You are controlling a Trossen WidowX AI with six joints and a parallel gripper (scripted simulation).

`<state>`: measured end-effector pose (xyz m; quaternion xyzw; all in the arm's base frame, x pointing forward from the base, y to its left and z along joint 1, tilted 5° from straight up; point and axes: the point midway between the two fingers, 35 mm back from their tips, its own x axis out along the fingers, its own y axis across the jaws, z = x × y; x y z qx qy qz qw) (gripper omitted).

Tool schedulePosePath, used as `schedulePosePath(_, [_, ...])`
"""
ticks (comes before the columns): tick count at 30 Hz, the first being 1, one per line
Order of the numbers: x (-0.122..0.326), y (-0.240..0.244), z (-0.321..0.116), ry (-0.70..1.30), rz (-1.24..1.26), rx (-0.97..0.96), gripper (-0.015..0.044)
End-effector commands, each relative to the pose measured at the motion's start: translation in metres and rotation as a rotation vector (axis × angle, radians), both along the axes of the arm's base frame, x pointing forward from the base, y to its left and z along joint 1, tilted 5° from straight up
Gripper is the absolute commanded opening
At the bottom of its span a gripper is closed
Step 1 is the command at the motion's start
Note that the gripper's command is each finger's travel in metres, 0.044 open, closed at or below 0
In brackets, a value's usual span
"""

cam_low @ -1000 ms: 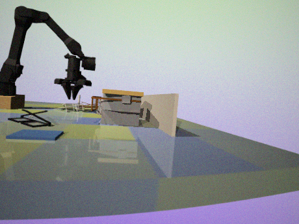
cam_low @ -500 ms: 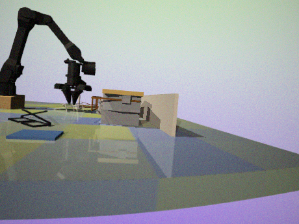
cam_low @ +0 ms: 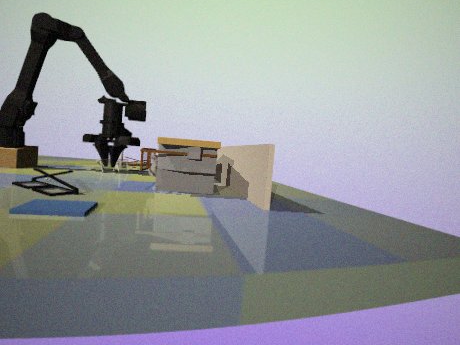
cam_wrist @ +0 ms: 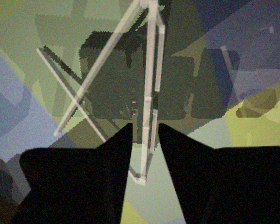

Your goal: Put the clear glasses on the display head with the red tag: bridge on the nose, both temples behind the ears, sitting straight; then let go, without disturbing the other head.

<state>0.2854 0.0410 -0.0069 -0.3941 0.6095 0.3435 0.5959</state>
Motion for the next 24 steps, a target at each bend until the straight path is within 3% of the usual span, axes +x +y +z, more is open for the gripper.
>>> schedulePosePath(1, [-0.0018,-0.0004,-0.0013,0.001,0.004,-0.005,0.0120])
schedulePosePath(6, [-0.0049,0.0012,-0.0015,0.002,0.004,-0.004,0.0120])
schedulePosePath(24, [-0.0021,0.0008,-0.0007,0.001,0.004,0.000,0.0000])
